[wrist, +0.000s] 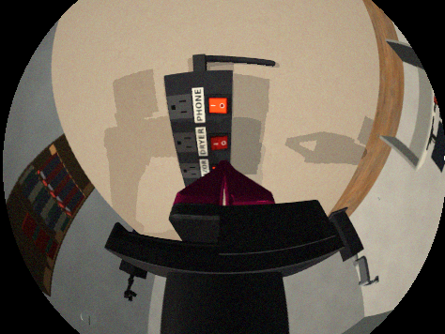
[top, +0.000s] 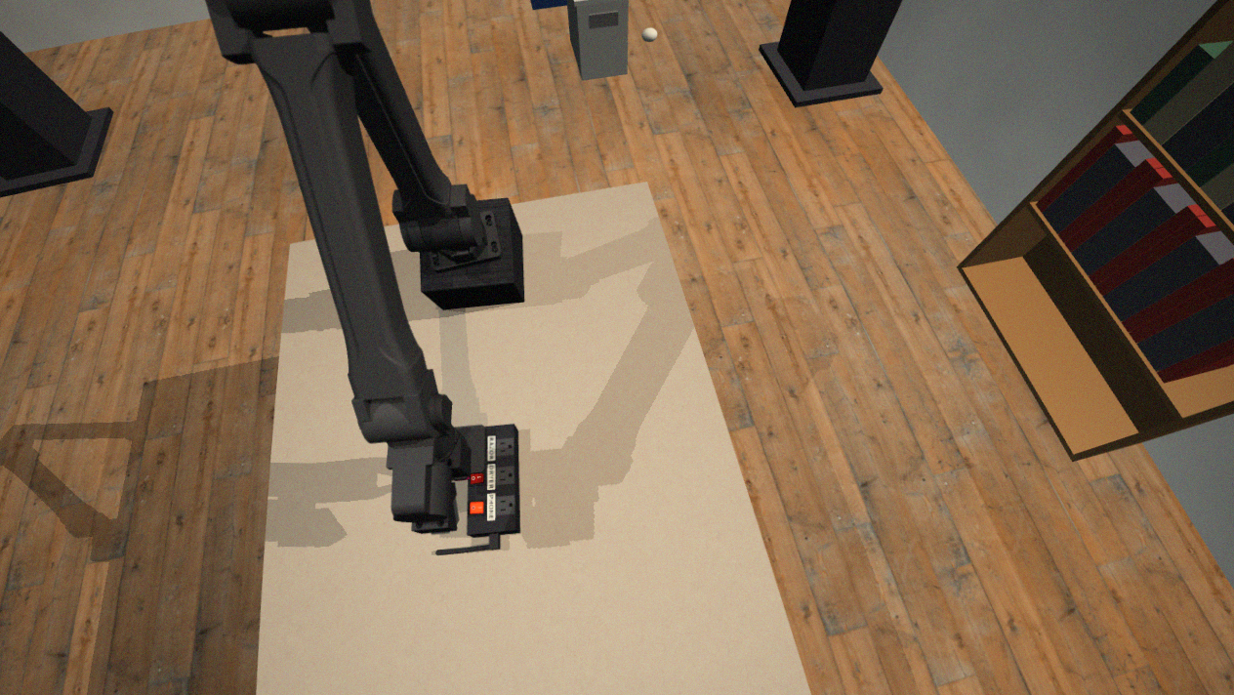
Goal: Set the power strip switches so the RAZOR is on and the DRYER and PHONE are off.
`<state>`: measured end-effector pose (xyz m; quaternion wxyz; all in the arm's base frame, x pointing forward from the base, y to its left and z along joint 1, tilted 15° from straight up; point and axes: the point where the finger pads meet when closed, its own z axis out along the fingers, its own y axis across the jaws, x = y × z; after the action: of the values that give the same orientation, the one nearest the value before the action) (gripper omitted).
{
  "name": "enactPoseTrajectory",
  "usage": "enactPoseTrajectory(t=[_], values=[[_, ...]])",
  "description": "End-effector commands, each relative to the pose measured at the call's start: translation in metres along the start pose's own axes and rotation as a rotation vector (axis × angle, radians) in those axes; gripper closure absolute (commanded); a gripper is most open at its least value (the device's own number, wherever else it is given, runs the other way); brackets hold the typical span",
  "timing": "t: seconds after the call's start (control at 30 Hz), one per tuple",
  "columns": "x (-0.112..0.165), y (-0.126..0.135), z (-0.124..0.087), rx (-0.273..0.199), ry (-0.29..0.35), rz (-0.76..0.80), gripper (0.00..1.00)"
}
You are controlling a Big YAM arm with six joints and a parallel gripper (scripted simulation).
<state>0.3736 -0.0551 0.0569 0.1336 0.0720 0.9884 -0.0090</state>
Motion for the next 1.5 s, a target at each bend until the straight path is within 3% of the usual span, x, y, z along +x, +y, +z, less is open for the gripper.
enactPoseTrajectory(t=[0.0, 0.53, 0.73, 0.83, 0.9, 1.07, 1.47], values=[[-0.022, 0.002, -0.013, -0.004, -0.047, -0.001, 1.0], [-0.026, 0.002, -0.011, -0.004, -0.032, -0.001, 1.0], [-0.072, 0.001, -0.025, -0.003, -0.036, -0.001, 1.0], [-0.073, 0.001, -0.025, -0.003, -0.036, -0.001, 1.0], [-0.049, 0.001, -0.012, -0.003, 0.011, 0.0, 1.0], [-0.055, 0.001, -0.019, -0.003, -0.019, -0.001, 1.0], [-0.055, 0.001, -0.019, -0.003, -0.02, -0.001, 1.0]])
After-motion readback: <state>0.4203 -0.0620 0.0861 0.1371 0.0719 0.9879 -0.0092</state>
